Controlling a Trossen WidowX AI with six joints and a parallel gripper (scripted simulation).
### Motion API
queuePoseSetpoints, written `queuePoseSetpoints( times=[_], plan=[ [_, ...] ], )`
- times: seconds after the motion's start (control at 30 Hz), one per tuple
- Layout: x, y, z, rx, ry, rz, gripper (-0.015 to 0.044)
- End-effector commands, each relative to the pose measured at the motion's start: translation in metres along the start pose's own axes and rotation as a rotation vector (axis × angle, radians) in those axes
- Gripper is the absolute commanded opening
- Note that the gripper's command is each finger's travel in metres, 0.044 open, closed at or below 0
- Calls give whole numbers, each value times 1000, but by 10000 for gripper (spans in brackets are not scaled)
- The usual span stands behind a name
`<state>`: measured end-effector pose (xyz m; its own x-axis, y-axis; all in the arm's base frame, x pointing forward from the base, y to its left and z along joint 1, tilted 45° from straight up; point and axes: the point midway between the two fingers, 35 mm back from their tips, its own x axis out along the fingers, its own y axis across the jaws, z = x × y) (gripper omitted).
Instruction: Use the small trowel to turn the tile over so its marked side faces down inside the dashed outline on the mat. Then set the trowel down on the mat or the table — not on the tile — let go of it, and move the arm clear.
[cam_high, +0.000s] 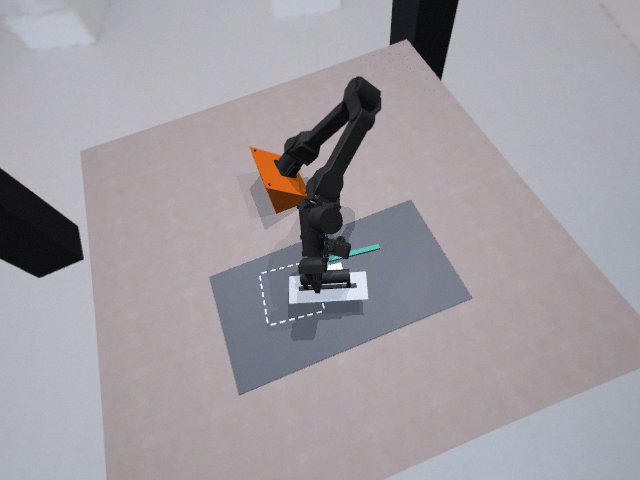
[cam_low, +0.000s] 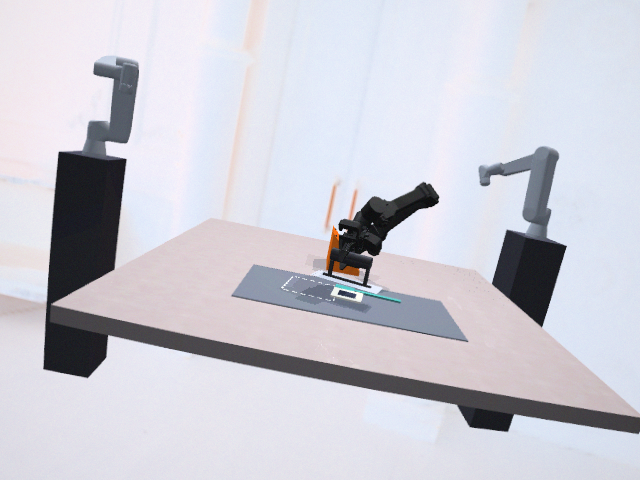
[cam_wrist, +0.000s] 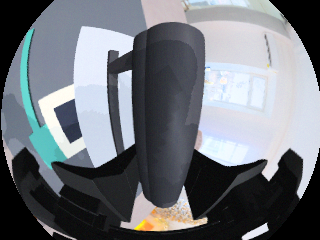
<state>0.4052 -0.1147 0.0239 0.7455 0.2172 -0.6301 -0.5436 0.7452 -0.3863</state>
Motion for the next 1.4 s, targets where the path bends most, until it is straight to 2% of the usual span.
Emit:
queuePoseSetpoints(
  times=[0.0, 0.43, 1.37],
  plan=[
    [-8, 1, 35, -11, -39, -18, 0],
    [-40, 45, 152, -52, -218, 6, 0],
    [-22, 73, 154, -52, -221, 7, 0]
  ],
)
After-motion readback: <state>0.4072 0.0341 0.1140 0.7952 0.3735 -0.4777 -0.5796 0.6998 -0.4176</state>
